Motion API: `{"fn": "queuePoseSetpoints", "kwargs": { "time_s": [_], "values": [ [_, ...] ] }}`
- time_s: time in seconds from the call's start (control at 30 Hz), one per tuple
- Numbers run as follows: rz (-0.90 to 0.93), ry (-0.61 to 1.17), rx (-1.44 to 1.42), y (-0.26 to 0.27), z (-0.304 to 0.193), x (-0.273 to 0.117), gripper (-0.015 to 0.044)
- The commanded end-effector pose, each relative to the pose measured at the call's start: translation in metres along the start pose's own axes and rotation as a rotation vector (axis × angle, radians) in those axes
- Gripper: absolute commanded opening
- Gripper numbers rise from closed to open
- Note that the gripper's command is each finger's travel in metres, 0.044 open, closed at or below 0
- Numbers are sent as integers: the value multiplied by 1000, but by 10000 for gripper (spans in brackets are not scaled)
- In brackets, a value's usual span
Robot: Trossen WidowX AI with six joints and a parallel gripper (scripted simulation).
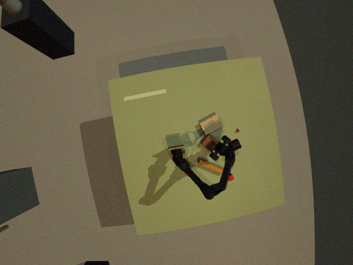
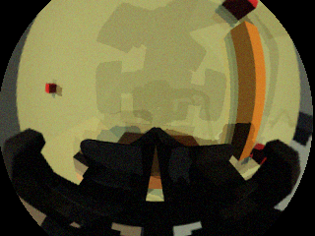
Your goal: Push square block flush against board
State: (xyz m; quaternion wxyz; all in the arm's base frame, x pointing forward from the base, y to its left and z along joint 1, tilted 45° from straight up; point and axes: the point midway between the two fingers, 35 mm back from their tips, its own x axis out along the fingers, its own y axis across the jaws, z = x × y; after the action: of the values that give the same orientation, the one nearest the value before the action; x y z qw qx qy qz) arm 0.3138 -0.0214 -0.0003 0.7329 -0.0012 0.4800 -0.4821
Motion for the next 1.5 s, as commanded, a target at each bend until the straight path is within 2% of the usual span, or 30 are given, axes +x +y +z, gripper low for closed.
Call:
{"fn": "queuePoseSetpoints", "kwargs": {
  "time_s": [0.0,1.0,1.07,1.17,1.47],
  "values": [
    [-14,21,-11,-4,-1,5,0],
    [-14,19,-10,1,47,6,0],
    [-13,23,-9,1,42,-6,0],
    [-13,21,-10,1,42,-46,0],
    [-10,23,-96,-1,33,-51,0]
  ]
}}
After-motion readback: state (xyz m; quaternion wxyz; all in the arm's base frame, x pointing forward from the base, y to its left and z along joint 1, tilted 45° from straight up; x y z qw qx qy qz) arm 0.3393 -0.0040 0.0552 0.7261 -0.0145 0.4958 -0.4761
